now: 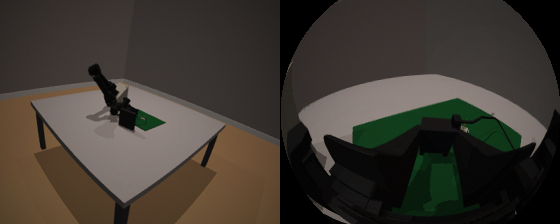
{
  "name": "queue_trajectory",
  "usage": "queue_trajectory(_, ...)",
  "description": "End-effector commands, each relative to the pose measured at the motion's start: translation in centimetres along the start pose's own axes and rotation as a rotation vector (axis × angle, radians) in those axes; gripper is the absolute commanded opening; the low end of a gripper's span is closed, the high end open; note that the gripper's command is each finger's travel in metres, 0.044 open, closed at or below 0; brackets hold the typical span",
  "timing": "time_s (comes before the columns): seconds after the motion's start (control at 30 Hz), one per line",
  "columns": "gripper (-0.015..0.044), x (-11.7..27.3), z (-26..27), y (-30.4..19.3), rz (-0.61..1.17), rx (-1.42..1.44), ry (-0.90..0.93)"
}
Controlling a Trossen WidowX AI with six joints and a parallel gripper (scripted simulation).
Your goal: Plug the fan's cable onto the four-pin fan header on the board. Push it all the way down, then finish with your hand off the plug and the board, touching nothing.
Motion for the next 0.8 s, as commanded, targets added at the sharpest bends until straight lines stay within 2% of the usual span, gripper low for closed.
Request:
queue_trajectory(0.0, 0.0, -0.1, -0.2, -0.3, -0.006, 0.005, -0.002)
queue_trajectory(0.77, 0.0, -0.3, -0.1, -1.3, 0.0, -0.001, 0.001)
Point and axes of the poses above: the point midway between the two fingers, 35 mm back from their tips, its own x axis back along the fingers, its own z axis across the jaws, y = z × x, the point moved 1 cm from there along x, back along the fingers, and after that the axes turned 6 degrees about -x, right-handed, at the moved point
